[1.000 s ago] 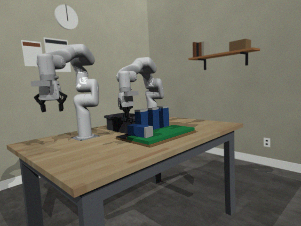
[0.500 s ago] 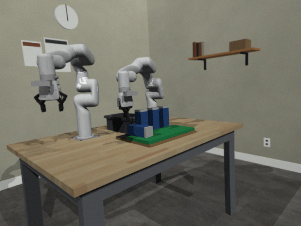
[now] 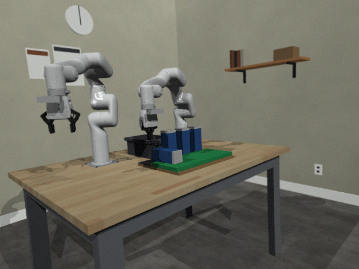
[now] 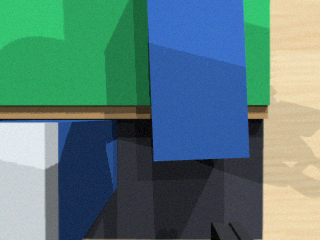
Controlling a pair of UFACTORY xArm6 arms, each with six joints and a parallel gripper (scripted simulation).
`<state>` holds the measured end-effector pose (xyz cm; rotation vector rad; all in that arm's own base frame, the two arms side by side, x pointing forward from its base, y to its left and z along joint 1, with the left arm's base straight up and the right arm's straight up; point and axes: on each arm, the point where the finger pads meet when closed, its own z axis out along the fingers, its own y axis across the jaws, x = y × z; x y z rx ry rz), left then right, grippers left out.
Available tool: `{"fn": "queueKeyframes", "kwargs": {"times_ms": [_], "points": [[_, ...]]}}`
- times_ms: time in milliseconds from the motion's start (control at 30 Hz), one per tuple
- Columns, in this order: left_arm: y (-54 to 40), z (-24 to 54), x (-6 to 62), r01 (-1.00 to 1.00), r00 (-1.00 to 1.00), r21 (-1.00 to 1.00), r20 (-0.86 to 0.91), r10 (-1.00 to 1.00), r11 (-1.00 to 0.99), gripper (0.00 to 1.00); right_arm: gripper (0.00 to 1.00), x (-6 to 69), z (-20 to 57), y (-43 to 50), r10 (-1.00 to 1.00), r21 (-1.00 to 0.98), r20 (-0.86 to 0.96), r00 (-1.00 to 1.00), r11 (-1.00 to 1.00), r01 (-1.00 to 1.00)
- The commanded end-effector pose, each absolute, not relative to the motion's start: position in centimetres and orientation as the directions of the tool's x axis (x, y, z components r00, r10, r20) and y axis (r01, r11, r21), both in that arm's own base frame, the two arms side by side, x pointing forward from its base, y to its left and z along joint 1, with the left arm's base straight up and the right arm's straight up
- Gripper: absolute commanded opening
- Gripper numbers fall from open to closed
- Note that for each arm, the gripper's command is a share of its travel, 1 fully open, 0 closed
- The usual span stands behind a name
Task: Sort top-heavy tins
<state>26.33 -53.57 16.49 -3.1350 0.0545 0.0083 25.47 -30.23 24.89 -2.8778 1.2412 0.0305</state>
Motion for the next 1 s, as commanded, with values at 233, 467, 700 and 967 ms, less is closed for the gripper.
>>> {"fn": "queueKeyframes", "kwargs": {"times_ms": [233, 467, 700, 967], "points": [[-53.68, 16.78, 26.03, -0.035, 0.999, 0.0, -0.002, -0.035, -0.999, 0.0, 1.0, 25.52, 25.04, -30.3, -0.727, 0.001, -0.017, 0.686, -0.686, -0.727], [-53.63, 16.78, 25.35, -0.034, 0.999, 0.0, -0.002, -0.034, -0.999, 0.0, 1.0, 25.52, 25.04, -30.3, -0.727, 0.001, -0.017, 0.686, -0.686, -0.727], [-53.63, 16.78, 25.25, -0.034, 0.999, 0.0, -0.002, -0.034, -0.999, 0.0, 1.0, 25.52, 25.04, -30.3, -0.727, 0.001, -0.017, 0.686, -0.686, -0.727], [-53.69, 16.78, 25.08, -0.035, 0.999, 0.0, 0.0, -0.035, -0.999, 0.0, 1.0, 25.52, 25.04, -30.3, -0.727, 0.001, -0.017, 0.686, -0.686, -0.727]]}}
